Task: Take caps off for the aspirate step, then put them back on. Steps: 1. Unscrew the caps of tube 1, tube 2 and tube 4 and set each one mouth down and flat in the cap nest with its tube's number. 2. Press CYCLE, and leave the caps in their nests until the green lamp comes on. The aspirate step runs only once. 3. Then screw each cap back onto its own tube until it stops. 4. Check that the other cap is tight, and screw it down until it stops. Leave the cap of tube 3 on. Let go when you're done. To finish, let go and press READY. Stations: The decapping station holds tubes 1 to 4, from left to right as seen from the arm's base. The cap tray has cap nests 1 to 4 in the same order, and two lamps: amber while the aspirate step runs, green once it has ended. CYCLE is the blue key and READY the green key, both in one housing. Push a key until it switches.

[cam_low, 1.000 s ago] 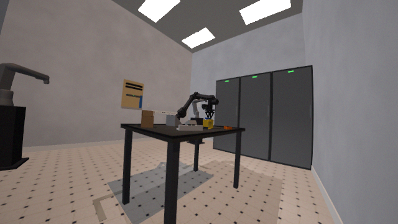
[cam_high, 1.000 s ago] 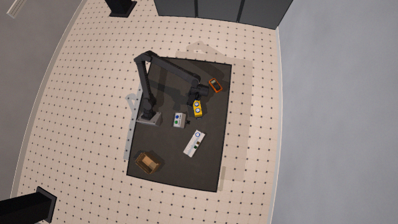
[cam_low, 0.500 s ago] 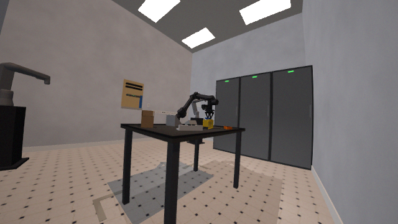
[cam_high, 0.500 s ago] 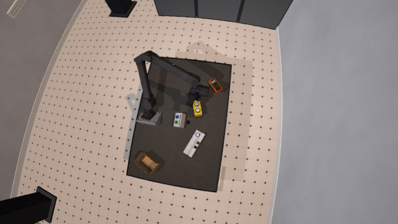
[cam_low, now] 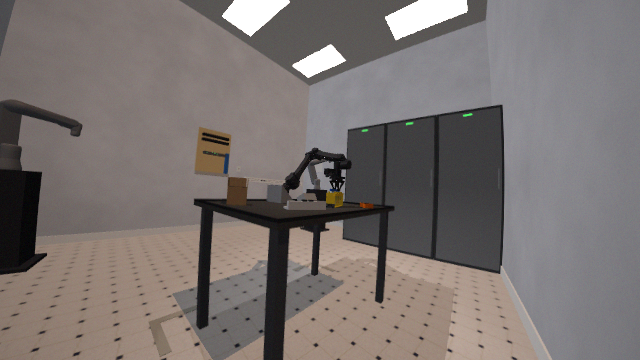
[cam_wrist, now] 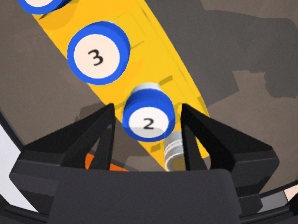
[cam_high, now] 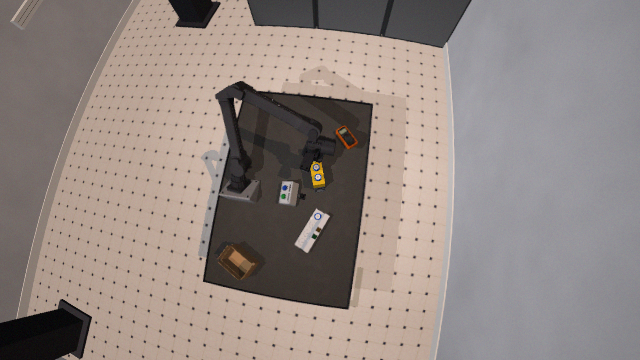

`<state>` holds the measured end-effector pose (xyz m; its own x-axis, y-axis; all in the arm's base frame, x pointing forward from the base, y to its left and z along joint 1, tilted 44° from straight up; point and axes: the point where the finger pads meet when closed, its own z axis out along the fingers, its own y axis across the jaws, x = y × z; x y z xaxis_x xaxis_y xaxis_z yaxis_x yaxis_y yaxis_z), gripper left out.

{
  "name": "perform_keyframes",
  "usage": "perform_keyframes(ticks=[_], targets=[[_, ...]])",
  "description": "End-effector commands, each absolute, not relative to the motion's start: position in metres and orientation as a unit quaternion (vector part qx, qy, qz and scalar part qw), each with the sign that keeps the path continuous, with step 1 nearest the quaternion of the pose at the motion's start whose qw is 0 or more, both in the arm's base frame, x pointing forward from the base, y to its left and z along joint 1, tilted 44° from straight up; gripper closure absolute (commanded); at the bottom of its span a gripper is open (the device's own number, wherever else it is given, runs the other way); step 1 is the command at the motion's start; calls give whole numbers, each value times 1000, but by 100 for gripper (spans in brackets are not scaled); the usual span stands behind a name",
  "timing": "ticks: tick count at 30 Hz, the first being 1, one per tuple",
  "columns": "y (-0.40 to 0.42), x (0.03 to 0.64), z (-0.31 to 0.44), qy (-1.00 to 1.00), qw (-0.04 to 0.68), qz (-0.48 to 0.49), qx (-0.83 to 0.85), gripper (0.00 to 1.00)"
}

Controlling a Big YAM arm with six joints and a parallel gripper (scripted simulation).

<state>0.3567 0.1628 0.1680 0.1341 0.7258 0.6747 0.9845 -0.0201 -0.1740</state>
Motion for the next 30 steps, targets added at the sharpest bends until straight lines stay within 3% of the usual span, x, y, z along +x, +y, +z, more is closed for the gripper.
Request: perform_keyframes(ticks=[1, 7, 8, 22, 30], targets=[[173, 358, 164, -629, 318, -202, -680, 51], [173, 356, 162, -628, 320, -200, -681, 51], [173, 356, 162, -628, 320, -200, -681, 100], [167, 363, 174, -629, 311, -212, -680, 100], [174, 361, 168, -731, 280, -253, -569, 100]])
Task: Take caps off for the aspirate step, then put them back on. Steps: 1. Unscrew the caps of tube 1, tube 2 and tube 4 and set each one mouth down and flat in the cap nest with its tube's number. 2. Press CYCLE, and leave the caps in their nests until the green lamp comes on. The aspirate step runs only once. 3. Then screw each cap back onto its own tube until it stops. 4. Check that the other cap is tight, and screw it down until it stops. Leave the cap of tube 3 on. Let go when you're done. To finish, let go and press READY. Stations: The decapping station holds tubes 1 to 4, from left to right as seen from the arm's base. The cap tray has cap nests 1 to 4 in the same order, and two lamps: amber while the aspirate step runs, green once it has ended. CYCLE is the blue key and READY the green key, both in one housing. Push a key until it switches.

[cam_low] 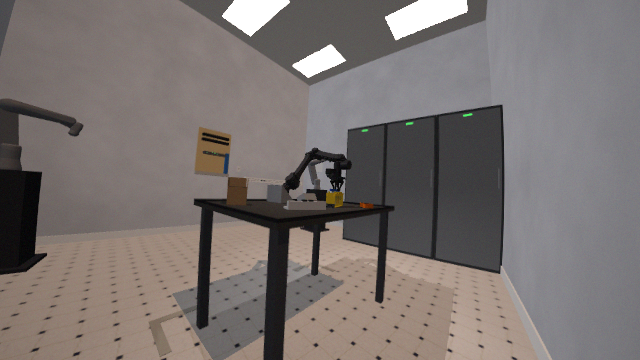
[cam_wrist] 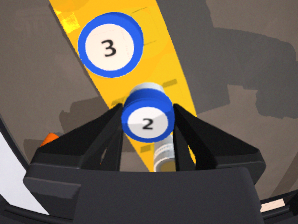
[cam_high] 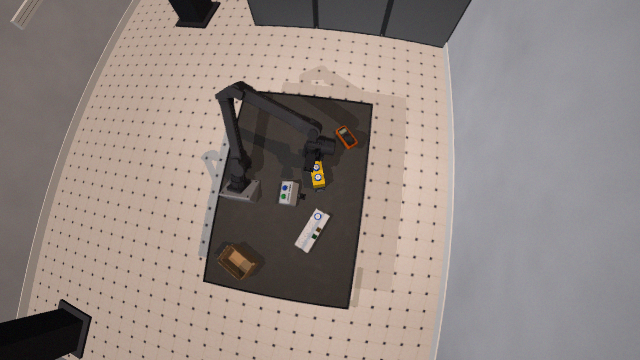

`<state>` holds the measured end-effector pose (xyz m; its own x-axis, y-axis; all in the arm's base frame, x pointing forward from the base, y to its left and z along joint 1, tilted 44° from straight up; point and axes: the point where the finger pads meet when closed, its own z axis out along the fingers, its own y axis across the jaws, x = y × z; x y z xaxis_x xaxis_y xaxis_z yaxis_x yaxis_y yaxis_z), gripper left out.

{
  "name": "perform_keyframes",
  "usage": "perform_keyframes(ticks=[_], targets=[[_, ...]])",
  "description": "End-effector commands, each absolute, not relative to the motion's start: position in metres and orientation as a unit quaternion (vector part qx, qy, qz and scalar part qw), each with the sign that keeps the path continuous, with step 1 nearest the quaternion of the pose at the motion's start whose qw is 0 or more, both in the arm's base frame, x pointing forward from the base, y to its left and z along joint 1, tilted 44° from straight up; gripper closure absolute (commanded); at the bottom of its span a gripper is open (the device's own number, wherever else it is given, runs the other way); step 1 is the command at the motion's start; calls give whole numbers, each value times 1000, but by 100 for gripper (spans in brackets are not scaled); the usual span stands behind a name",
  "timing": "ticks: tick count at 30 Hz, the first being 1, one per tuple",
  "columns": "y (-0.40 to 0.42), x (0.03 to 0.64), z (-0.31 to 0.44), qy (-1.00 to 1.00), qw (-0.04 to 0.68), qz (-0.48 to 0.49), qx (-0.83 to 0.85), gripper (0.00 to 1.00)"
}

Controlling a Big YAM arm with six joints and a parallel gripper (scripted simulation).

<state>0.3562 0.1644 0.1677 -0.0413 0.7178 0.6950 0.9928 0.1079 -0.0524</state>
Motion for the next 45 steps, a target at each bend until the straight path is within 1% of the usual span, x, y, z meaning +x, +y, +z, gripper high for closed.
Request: perform_keyframes(ticks=[1, 14, 15, 17, 18, 23, 27, 28, 31, 32, 34, 35, 45], targets=[[174, 361, 168, -744, 274, -259, -551, 100], [174, 361, 170, -867, 193, -325, -326, 100], [167, 363, 174, -871, 179, -331, -317, 100], [167, 363, 174, -871, 179, -331, -317, 100], [174, 361, 170, -881, 179, -333, -286, 100], [174, 361, 171, -908, 139, -351, -180, 100], [167, 363, 175, -919, 101, -363, -115, 100], [174, 361, 172, -922, 103, -364, -88, 100], [174, 361, 172, -925, 79, -369, -32, 100], [167, 363, 175, -926, 64, -371, -22, 100], [167, 363, 175, -926, 64, -371, -22, 100], [173, 361, 172, -926, 65, -372, 10, 100], [173, 362, 173, -902, -19, -377, 209, 100]])
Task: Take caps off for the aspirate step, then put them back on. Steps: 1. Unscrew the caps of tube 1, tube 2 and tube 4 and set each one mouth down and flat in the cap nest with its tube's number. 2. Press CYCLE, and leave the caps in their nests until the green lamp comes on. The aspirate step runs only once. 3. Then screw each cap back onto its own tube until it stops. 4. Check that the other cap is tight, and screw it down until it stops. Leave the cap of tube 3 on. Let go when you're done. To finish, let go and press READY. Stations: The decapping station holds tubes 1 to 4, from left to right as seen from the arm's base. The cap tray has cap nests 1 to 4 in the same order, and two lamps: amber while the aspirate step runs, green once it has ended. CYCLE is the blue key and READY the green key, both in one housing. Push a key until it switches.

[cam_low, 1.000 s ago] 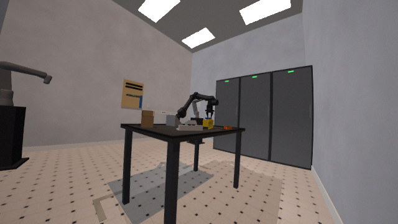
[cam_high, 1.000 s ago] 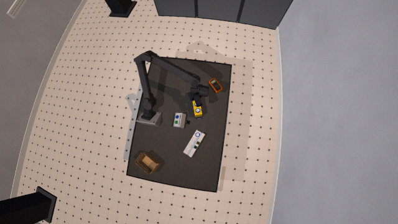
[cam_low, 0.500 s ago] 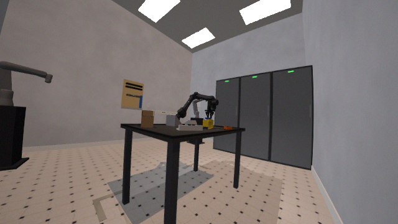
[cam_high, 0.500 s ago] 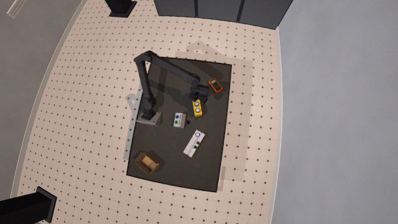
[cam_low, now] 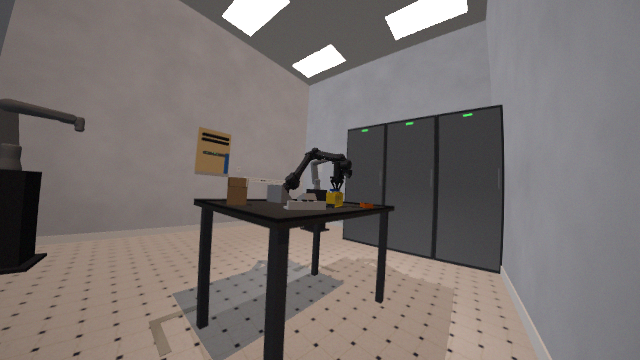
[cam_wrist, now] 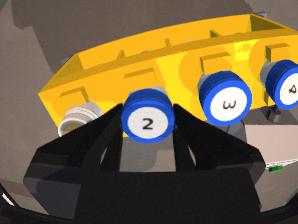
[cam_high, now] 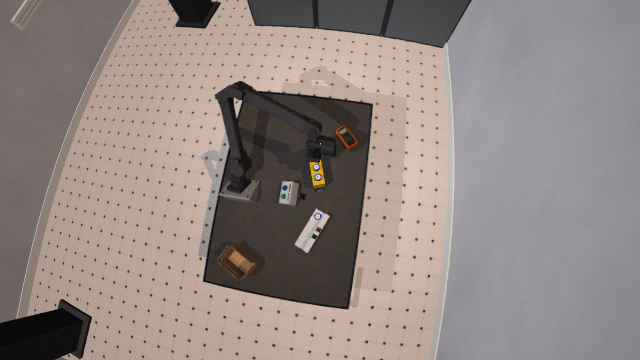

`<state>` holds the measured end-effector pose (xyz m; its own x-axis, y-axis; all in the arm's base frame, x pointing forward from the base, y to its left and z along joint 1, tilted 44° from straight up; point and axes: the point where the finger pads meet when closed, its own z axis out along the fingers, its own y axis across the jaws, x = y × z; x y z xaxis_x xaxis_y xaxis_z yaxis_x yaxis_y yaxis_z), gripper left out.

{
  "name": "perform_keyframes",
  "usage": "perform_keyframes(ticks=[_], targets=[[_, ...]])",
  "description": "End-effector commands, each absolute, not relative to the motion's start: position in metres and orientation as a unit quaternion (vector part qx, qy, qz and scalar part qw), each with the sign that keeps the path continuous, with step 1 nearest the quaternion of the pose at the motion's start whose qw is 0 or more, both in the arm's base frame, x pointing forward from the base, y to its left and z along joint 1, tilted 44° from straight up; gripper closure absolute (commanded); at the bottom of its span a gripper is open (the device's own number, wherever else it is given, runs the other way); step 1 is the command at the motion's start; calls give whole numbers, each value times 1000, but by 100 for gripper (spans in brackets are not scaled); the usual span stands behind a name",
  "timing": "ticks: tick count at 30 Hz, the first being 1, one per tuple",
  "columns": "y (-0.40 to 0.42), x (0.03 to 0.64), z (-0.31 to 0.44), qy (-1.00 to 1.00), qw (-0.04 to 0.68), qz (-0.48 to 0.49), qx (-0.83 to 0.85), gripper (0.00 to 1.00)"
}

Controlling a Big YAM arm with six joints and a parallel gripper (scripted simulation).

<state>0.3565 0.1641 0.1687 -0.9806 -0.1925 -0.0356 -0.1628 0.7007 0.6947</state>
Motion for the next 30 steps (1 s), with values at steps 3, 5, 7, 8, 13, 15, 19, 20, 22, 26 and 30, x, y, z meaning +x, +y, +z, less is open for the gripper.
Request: perform_keyframes(ticks=[3, 5, 7, 8, 13, 15, 19, 20, 22, 26, 30], targets=[[173, 362, 174, -888, -40, -376, 262, 100], [173, 362, 174, -883, -48, -375, 279, 100], [173, 362, 174, -874, -60, -373, 306, 100], [173, 362, 174, -866, -69, -371, 328, 100], [173, 363, 175, -828, -109, -361, 415, 100], [173, 363, 175, -812, -122, -357, 446, 100], [173, 363, 175, -776, -148, -347, 505, 100], [173, 363, 175, -767, -155, -344, 519, 100], [173, 364, 175, -757, -162, -341, 534, 100], [173, 364, 176, -711, -189, -327, 594, 100], [173, 364, 176, -665, -213, -312, 644, 100]])
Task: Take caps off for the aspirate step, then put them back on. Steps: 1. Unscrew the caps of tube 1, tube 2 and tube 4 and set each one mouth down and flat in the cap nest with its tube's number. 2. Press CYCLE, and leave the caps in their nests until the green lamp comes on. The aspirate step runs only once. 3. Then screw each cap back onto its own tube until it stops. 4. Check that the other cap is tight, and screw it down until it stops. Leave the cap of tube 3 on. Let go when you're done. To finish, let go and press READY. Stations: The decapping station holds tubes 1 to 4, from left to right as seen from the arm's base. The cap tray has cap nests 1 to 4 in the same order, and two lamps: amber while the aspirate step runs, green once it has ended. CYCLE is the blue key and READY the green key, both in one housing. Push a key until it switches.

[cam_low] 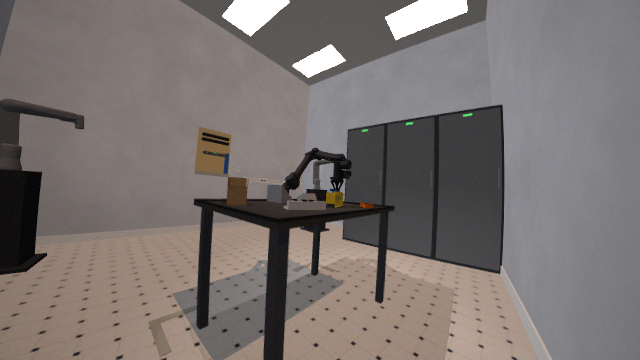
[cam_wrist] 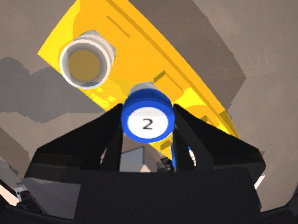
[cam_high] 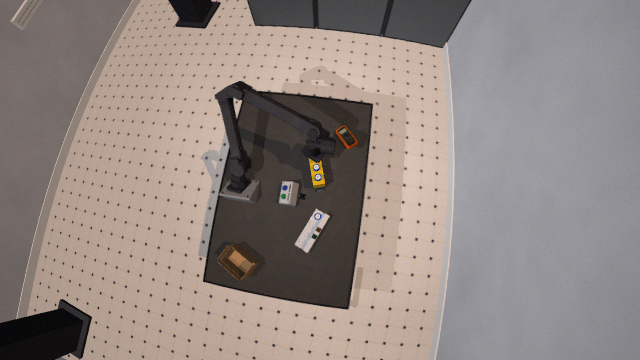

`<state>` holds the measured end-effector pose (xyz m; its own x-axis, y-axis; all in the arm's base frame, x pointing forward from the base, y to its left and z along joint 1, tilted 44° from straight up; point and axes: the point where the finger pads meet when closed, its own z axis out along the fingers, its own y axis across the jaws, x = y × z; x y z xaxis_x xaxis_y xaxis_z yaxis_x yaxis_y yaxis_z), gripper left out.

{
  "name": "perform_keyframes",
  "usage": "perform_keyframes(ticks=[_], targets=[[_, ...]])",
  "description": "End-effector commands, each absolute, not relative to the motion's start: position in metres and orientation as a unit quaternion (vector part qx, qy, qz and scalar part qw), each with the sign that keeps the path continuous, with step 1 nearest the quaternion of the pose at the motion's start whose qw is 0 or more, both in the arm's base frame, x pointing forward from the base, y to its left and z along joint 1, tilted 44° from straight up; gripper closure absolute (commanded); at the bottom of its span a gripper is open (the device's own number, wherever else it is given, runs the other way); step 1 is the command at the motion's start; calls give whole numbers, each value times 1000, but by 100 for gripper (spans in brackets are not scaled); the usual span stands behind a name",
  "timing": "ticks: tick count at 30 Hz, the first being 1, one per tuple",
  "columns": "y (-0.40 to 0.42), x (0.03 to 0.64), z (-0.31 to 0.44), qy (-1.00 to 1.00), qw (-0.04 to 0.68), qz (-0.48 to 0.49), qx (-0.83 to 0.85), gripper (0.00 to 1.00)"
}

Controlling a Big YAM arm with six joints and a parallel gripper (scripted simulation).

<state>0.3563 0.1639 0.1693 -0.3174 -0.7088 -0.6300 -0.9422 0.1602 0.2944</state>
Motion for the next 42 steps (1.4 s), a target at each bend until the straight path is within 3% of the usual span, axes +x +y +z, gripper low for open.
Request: perform_keyframes(ticks=[1, 19, 20, 32, 37, 42], targets=[[173, 364, 176, 653, 218, 308, -656, 100], [166, 363, 175, 560, 263, 269, -738, 100], [166, 363, 175, 560, 263, 269, -738, 51], [166, 363, 175, 560, 263, 269, -738, 51], [172, 363, 170, 698, 196, 320, -610, 51], [166, 363, 175, 749, 175, 333, -546, 51]])
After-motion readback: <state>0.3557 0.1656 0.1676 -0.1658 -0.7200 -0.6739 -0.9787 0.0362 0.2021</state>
